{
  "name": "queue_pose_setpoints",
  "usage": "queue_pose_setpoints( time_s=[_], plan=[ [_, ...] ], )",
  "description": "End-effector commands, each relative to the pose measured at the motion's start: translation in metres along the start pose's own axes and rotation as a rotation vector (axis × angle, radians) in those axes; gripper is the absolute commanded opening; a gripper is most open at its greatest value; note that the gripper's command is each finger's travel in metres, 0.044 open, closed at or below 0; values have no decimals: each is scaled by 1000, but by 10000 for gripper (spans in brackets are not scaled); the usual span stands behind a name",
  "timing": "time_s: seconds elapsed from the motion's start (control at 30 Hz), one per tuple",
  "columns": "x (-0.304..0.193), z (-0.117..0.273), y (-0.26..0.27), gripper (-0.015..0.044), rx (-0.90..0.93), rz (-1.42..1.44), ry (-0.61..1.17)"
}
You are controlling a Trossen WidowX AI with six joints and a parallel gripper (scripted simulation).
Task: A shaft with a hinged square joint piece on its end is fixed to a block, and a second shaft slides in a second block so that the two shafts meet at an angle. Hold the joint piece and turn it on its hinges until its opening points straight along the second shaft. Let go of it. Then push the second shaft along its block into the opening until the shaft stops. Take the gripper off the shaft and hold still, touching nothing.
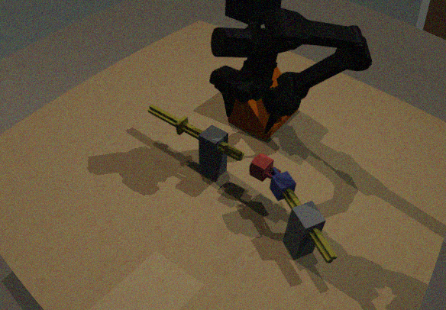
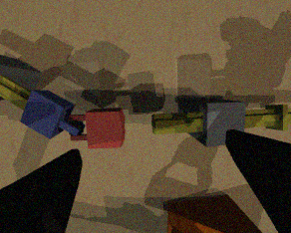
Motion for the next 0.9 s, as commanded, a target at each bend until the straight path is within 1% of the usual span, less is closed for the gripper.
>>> queue_pose_setpoints(
  time_s=[0.0,0.87],
  plan=[
    [1,-6,-9,440,12,-159,27],
    [3,-28,-46,440,8,-1051,141]
  ],
)
Point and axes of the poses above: the point midway between the two fingers, 35 mm back from their tips, its own z axis back along the fingers, its own y axis across the jaws, x = y × z, the point moved 10 cm from there along z, back along the fingers, and after that the axes turned 1 degree about z, right-handed, at the moved point
